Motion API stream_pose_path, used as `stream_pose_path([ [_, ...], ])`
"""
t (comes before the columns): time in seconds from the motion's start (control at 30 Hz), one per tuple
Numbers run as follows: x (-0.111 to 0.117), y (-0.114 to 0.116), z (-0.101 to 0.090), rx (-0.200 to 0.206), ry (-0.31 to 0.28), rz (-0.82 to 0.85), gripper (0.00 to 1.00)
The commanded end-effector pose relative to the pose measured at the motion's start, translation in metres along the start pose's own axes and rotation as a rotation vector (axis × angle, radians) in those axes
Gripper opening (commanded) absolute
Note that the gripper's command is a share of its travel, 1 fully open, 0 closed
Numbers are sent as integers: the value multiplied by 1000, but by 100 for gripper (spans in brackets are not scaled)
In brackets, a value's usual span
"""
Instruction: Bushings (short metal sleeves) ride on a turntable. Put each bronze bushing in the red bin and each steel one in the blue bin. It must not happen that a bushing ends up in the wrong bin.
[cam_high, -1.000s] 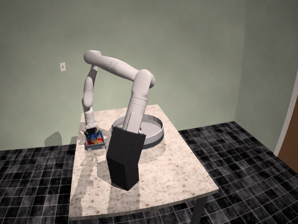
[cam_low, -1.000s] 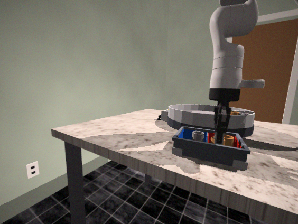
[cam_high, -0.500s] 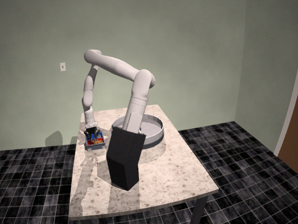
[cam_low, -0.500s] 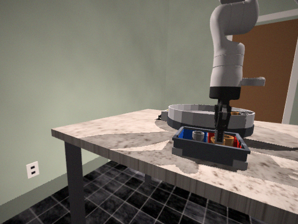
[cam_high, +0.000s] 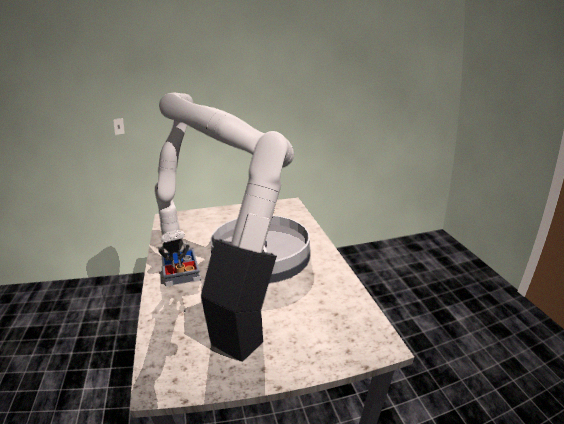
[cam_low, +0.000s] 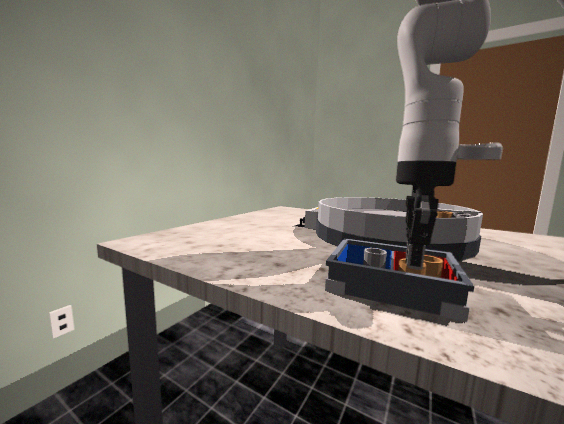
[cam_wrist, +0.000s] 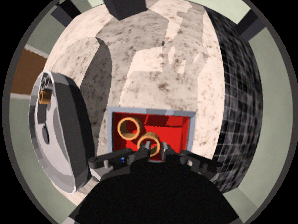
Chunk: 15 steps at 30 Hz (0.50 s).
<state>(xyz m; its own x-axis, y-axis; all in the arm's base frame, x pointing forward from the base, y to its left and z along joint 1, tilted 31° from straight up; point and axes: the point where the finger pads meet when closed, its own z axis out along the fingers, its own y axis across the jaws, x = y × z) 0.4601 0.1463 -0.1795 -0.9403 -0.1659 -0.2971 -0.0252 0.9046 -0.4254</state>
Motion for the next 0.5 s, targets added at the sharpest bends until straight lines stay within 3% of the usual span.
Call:
stream_pose_path([
  [0.0,-1,1,-2,-2,-2,0,19],
  [0.47,-1,1,-5,-2,-2,0,19],
])
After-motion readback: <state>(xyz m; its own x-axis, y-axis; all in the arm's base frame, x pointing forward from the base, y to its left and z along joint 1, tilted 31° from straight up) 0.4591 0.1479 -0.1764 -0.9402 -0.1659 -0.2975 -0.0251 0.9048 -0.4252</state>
